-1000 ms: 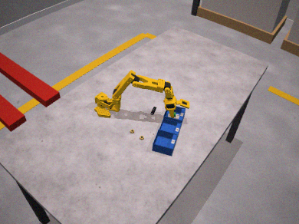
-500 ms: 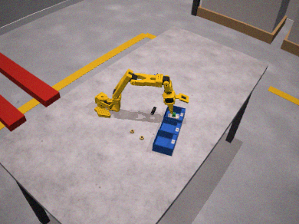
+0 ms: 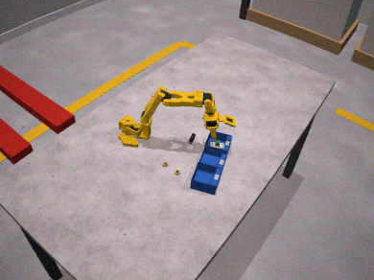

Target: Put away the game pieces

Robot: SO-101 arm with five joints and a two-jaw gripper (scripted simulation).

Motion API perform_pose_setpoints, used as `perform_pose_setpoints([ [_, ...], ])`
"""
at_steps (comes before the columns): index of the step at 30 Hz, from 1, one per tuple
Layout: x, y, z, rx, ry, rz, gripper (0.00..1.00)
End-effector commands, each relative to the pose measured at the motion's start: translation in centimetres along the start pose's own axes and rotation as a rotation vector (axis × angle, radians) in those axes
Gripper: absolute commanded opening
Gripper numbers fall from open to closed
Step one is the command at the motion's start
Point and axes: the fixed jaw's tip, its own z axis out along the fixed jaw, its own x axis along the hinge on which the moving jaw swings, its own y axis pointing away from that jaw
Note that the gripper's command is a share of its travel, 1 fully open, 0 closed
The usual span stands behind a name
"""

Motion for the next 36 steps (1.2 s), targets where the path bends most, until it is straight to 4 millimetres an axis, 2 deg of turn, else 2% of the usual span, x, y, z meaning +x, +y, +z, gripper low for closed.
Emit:
perform_pose_setpoints([
  [1, -1.1, 0.2, -1.8, -0.002, -0.081, -0.017, 0.17],
  [13, -1.0, 0.0, -1.9, -0.001, -0.081, -0.013, 0.17],
  [18, -0.1, -1.8, -3.1, 0.019, -0.075, 0.045, 0.17],
  [21, 1.4, -3.8, -4.5, 0.042, -0.067, 0.117, 0.17],
  [25, 4.4, -6.5, -6.6, 0.081, -0.054, 0.24, 0.17],
  [27, 4.4, -6.5, -6.6, 0.081, -0.054, 0.24, 0.17],
  [31, 8.0, -8.2, -8.1, 0.117, -0.041, 0.363, 0.17],
  [36, 11.1, -9.0, -8.9, 0.147, -0.029, 0.469, 0.17],
])
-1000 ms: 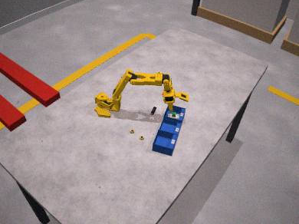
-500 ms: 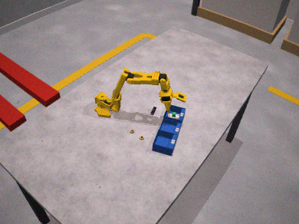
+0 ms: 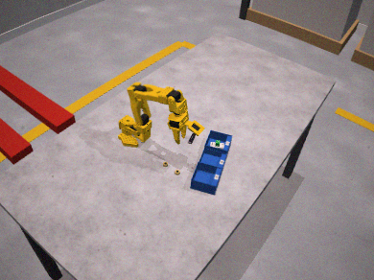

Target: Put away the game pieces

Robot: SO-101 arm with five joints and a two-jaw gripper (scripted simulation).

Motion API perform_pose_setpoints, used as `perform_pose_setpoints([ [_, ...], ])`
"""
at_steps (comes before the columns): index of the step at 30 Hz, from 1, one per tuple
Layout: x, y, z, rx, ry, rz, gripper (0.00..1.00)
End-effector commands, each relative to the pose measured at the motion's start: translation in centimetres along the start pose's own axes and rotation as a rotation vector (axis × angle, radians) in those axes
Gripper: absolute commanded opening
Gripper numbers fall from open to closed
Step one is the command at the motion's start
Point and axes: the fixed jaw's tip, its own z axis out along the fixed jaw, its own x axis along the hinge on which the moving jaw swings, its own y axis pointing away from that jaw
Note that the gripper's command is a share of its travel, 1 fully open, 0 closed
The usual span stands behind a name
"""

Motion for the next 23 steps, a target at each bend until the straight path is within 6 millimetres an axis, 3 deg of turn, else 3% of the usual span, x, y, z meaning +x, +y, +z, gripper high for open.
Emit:
perform_pose_setpoints([
  [1, 1.68, -1.66, -1.79, 0.027, -0.071, 0.056, 0.17],
  [23, 2.15, -1.95, -1.83, 0.032, -0.069, 0.074, 0.17],
])
